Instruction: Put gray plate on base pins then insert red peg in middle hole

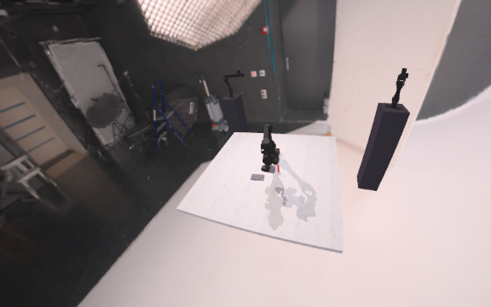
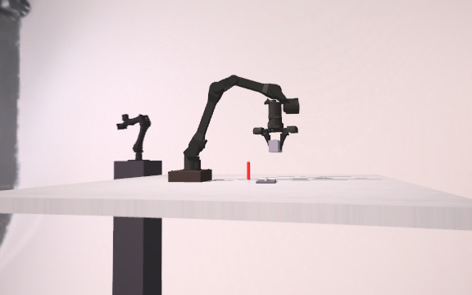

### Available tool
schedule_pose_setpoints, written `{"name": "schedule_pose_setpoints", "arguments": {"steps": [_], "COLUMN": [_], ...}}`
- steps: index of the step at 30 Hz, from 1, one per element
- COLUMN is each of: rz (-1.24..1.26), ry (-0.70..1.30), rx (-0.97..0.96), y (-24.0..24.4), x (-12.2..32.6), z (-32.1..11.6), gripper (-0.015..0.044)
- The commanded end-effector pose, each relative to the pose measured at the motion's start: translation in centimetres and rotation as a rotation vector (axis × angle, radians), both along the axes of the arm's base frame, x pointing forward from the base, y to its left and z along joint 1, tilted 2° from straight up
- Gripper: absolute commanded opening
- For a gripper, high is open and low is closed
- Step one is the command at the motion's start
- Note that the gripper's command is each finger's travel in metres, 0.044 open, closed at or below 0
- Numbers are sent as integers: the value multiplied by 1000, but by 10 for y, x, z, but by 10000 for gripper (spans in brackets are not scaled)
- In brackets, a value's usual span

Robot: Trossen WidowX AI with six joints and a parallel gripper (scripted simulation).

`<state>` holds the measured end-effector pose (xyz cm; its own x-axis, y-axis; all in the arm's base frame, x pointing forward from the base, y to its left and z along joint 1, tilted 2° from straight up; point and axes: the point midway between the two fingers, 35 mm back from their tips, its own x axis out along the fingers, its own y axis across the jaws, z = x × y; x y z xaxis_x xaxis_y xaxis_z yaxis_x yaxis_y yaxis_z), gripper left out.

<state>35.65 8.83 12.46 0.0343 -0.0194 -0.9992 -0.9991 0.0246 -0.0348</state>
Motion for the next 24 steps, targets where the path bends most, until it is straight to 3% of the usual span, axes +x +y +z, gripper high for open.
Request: {"name": "schedule_pose_setpoints", "arguments": {"steps": [1,24], "rz": [15,94], "ry": [0,2], "rx": [-3,-12], "y": [-11,-79], "x": [1,1], "z": [-6,-39], "gripper": [0,0]}}
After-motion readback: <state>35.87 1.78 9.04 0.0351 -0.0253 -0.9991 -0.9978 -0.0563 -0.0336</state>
